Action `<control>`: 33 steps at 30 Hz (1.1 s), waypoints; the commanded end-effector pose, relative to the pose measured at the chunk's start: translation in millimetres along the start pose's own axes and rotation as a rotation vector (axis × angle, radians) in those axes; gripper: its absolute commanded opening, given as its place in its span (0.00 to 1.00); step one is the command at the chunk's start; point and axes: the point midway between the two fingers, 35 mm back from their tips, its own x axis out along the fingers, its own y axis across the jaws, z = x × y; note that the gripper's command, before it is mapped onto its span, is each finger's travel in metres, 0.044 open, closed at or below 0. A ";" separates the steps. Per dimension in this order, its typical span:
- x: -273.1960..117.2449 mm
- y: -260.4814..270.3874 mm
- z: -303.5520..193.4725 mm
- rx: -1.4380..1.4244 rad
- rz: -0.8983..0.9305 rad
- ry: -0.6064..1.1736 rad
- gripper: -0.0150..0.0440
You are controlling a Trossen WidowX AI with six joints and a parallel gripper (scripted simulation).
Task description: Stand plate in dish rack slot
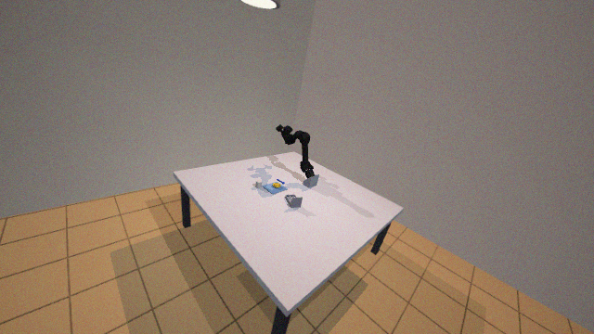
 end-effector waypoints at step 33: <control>-78.2 -2.4 -207.8 -0.068 -0.169 0.746 0.93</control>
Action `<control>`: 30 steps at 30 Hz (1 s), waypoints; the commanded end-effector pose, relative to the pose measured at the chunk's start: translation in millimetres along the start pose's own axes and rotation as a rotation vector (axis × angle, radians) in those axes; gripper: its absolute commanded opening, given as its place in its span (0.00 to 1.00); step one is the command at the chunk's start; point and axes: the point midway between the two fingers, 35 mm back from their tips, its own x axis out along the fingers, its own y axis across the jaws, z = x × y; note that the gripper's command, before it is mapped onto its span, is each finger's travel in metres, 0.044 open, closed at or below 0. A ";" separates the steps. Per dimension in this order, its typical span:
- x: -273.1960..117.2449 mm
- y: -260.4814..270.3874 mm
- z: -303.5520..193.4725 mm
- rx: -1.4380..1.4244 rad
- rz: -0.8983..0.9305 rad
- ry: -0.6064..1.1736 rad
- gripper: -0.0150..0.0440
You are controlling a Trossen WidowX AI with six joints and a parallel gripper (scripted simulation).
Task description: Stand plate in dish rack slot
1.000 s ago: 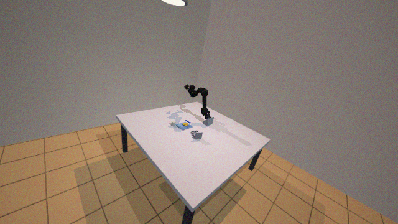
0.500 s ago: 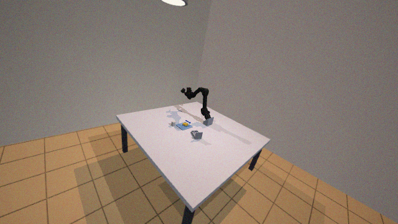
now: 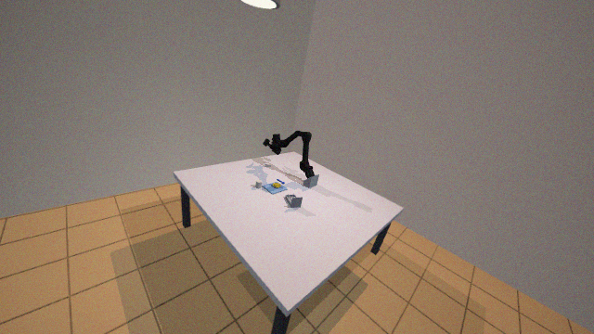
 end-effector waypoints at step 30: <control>-73.4 33.7 -196.9 -0.308 0.029 0.646 0.93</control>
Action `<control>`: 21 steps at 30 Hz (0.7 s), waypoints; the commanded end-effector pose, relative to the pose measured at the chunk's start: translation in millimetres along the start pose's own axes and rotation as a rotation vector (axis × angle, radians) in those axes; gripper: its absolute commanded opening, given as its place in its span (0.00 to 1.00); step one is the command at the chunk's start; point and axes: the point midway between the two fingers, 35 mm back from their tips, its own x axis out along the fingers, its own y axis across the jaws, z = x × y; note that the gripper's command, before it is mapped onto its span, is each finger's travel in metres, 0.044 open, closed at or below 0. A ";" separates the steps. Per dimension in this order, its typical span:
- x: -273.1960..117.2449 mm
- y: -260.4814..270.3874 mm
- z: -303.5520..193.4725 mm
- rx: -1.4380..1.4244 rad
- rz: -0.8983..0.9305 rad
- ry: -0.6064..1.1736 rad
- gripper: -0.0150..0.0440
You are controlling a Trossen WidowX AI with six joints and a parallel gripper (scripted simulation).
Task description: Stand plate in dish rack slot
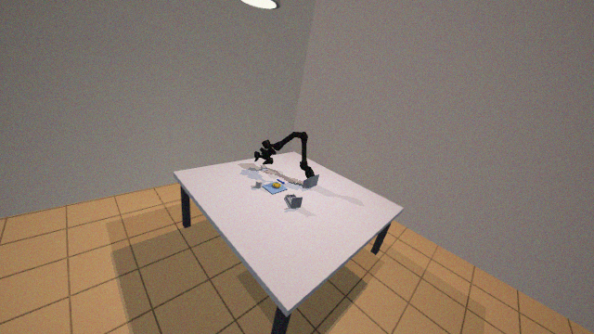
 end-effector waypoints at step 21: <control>-37.6 39.5 -147.4 -0.454 0.034 0.418 0.93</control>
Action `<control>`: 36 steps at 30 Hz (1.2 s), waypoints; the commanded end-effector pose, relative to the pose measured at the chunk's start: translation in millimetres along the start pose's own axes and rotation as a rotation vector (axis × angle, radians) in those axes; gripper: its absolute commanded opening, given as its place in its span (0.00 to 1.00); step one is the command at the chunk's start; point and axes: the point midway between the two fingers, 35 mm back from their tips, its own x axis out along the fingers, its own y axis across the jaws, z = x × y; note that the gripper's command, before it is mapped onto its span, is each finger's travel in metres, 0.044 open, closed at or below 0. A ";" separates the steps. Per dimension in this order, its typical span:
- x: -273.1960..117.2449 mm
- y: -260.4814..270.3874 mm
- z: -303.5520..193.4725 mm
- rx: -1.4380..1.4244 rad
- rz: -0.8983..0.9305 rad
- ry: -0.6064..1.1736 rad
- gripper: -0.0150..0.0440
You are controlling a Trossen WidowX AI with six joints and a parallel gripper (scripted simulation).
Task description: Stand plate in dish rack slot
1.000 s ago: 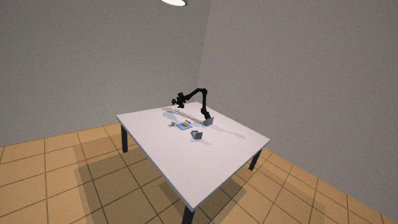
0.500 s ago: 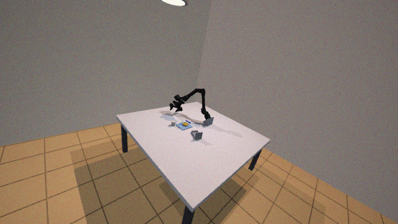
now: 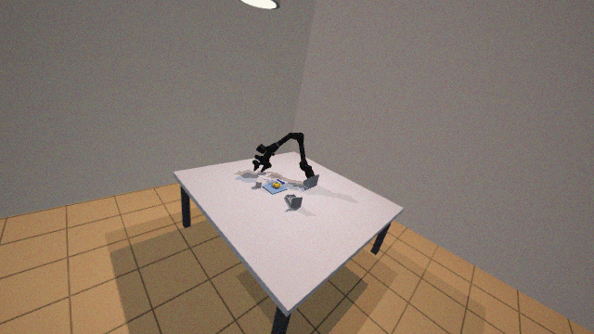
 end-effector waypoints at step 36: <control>-80.1 53.8 -198.9 -1.157 0.029 0.438 0.93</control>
